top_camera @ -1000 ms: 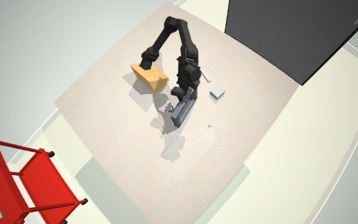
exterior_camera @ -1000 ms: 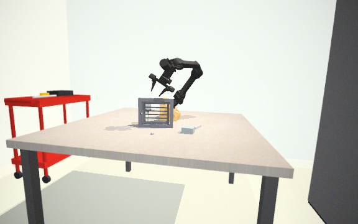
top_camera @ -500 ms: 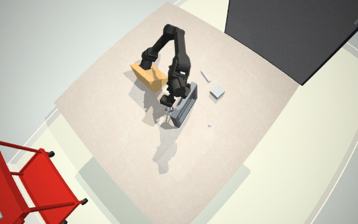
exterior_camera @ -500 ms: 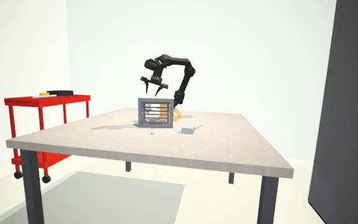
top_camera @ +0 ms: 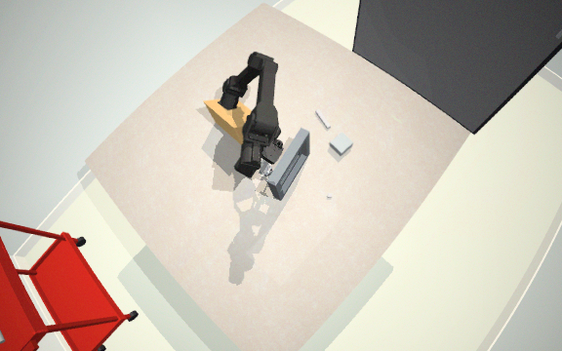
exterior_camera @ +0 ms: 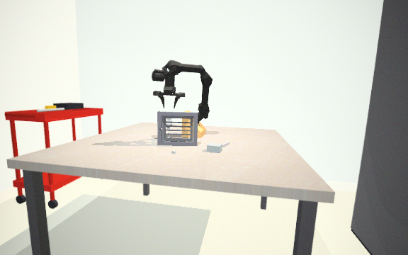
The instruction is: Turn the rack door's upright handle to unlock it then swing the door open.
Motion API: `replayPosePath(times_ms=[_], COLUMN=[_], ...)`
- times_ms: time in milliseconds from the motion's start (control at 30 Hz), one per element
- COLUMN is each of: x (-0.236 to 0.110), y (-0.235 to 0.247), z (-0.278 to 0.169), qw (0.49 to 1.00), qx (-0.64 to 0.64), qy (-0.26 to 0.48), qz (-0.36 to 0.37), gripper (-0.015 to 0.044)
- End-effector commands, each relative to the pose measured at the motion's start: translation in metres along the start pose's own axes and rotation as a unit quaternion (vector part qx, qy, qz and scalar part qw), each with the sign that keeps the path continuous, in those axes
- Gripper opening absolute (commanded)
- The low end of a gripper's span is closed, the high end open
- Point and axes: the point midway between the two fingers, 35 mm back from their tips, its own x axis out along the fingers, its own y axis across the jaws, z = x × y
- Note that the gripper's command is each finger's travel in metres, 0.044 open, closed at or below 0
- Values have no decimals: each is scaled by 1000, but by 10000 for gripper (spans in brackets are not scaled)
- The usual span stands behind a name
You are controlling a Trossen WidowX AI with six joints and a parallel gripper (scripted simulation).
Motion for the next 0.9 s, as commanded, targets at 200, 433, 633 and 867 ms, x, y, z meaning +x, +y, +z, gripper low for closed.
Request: replayPosePath(times_ms=[200,433,633,867], x=[7,19,29,40], y=[-1,-1,-1,-1], z=[0,1,1,1], qw=[1000,1000,1000,1000], qx=[0,0,0,0], qy=[-2,-2,-2,-2], qz=[13,13,13,13], gripper=[284,284,284,284])
